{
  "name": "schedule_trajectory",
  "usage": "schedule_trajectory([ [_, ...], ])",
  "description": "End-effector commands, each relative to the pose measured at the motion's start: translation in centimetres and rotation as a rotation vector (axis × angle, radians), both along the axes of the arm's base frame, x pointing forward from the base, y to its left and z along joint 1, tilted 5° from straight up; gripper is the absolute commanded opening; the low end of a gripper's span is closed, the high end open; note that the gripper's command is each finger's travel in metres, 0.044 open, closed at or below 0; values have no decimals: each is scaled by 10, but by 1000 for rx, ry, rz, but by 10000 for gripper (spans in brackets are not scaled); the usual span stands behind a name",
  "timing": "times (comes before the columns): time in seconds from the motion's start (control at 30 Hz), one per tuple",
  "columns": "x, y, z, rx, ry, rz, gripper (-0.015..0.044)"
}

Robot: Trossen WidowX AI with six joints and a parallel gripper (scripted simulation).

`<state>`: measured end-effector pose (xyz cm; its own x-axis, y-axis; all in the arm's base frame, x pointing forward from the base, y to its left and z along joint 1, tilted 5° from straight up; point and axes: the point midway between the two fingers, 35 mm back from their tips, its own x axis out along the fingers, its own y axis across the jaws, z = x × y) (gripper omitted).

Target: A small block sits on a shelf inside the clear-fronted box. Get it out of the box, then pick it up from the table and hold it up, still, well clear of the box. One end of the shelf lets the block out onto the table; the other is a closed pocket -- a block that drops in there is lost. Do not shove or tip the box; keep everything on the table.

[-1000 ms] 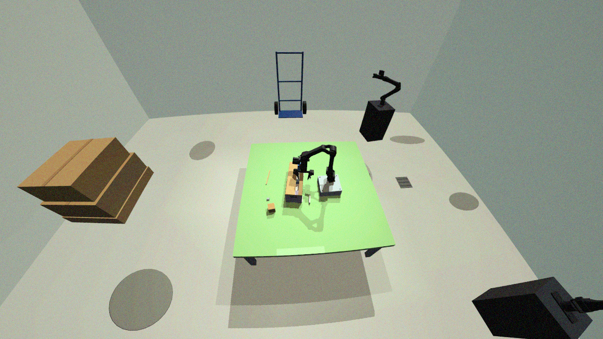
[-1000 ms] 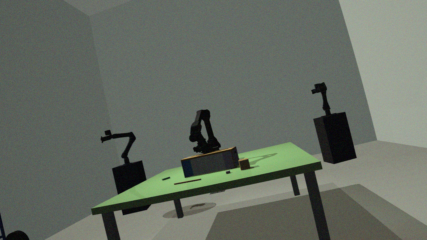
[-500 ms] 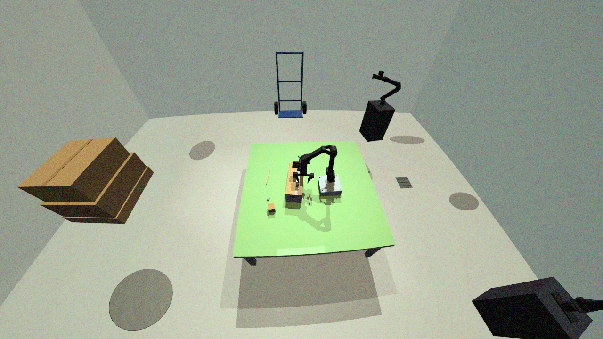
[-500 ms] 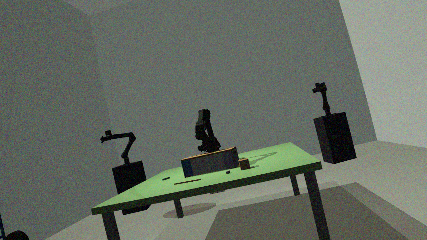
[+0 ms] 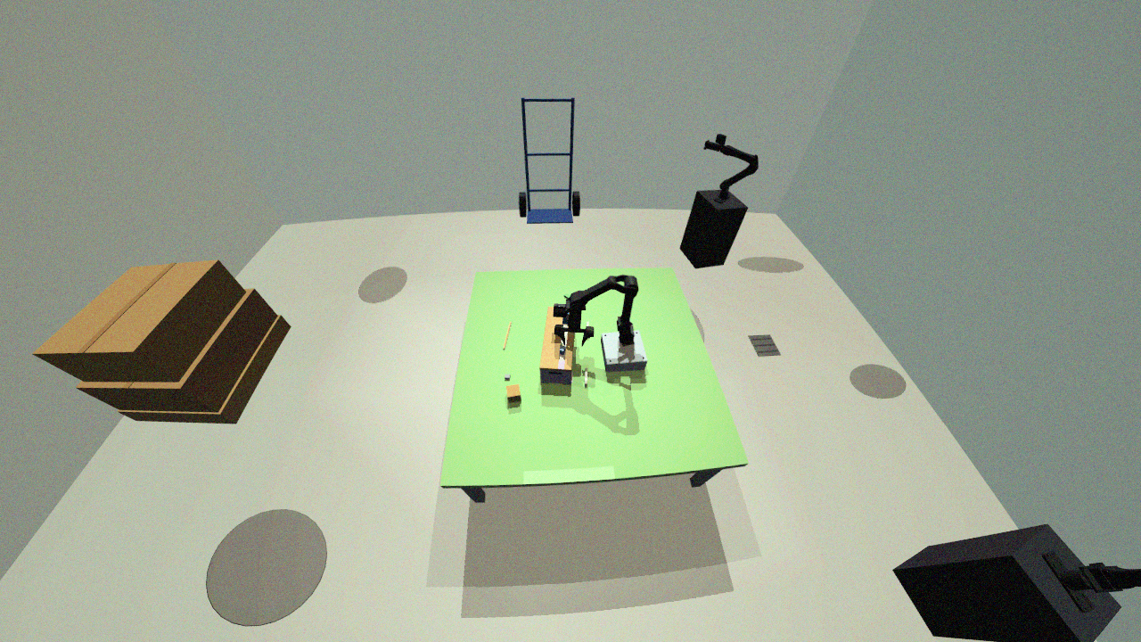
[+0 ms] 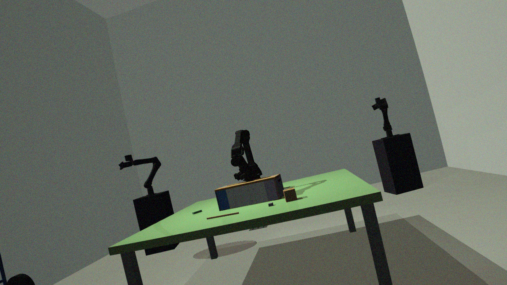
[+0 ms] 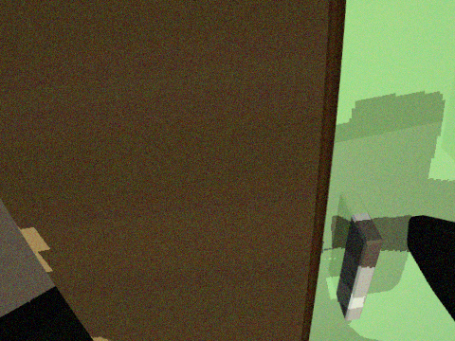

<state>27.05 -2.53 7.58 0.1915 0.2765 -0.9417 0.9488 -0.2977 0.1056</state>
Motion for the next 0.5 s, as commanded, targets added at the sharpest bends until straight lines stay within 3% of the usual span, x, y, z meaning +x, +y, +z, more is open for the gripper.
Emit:
schedule_trajectory([
  [0.0, 0, 3, 0, -2, 2, 1, 400],
  [0.47, 4, 15, 0, -1, 2, 1, 400],
])
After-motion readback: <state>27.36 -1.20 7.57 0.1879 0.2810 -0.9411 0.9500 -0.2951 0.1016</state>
